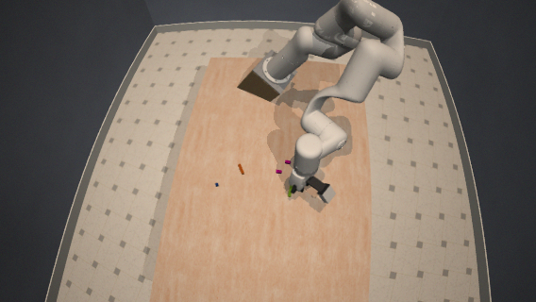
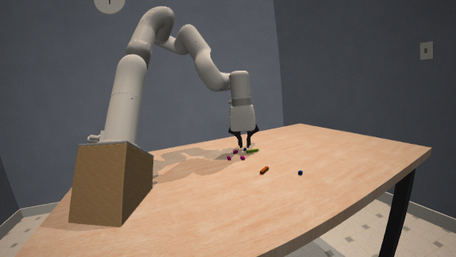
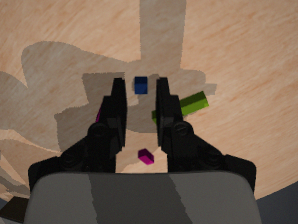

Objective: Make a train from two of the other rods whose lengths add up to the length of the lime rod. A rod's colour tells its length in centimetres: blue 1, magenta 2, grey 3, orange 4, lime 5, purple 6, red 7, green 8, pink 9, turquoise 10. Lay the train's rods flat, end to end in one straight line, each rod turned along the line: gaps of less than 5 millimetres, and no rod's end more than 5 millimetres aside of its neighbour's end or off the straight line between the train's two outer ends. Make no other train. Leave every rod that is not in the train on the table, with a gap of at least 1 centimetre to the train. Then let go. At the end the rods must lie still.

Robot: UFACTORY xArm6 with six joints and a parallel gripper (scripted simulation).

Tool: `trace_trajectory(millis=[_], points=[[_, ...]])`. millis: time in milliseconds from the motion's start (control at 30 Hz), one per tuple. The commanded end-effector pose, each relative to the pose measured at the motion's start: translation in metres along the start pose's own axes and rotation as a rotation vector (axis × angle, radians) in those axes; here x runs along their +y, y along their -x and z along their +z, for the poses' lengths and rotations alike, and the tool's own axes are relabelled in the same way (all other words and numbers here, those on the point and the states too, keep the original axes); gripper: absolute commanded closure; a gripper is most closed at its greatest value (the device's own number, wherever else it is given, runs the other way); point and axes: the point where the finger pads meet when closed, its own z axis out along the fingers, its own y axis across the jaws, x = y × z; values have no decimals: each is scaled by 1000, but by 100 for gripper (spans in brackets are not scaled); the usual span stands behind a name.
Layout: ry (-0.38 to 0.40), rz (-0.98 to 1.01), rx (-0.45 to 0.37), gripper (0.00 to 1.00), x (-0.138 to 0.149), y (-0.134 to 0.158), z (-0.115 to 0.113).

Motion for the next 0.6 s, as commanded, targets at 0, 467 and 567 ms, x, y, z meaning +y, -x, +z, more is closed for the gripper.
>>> trace_trajectory(millis=[0, 467, 567], points=[[2, -1, 2, 76, 1, -1, 0], [2, -1, 2, 76, 1, -1, 10], [2, -1, 2, 76, 1, -1, 11]])
